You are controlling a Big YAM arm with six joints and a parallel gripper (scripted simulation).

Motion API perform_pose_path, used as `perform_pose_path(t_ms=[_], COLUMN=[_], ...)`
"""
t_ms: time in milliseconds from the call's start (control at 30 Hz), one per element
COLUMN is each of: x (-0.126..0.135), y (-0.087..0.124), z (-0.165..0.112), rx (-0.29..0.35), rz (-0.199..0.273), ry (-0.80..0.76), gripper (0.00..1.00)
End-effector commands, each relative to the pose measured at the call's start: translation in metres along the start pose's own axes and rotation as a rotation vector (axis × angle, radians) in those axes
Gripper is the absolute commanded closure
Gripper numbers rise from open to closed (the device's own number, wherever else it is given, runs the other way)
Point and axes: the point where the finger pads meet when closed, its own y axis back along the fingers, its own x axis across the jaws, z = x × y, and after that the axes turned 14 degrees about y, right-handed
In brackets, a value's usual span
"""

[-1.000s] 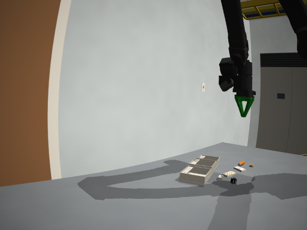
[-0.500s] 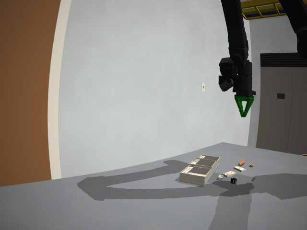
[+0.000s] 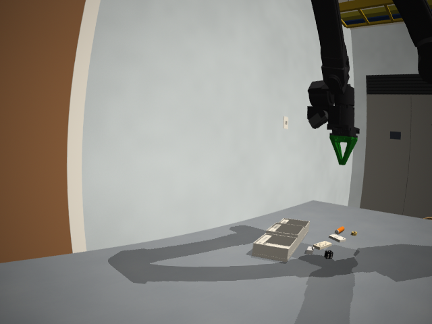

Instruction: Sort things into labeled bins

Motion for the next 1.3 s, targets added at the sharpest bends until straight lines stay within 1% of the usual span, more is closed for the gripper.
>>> perform_pose_path(t_ms=[0, 67, 100, 167, 333, 500, 567, 900, 933, 1000, 1033, 1067, 1133, 1167, 1267], x=[-0.001, -0.001, -0.001, -0.002, -0.007, -0.011, -0.011, -0.02, -0.021, -0.022, -0.036, -0.035, -0.035, -0.016, -0.015], y=[0.003, 0.003, -0.009, -0.021, -0.052, -0.083, -0.083, -0.145, -0.148, -0.148, -0.139, -0.134, -0.134, -0.143, -0.142], z=[0.006, 0.006, 0.015, 0.025, 0.052, 0.079, 0.079, 0.134, 0.136, 0.136, 0.136, 0.136, 0.136, 0.135, 0.142], rx=[-0.01, -0.01, -0.006, -0.006, -0.005, -0.005, -0.005, -0.005, -0.001, -0.003, -0.012, -0.016, -0.016, -0.007, -0.016], rz=[-0.006, -0.006, 0.0, 0.0, 0.001, 0.002, 0.002, 0.003, 0.003, 0.004, -0.016, -0.019, -0.019, 0.005, 0.005], ry=[0.002, 0.002, 0.077, 0.176, 0.314, 0.291, 0.291, 0.289, 0.286, 0.285, 0.263, 0.263, 0.263, 0.291, 0.298], gripper=[0.92, 0.92, 0.92, 0.92, 0.92, 0.92, 0.92, 0.92, 0.92, 0.92, 0.92, 0.92, 0.92, 0.92, 0.92])
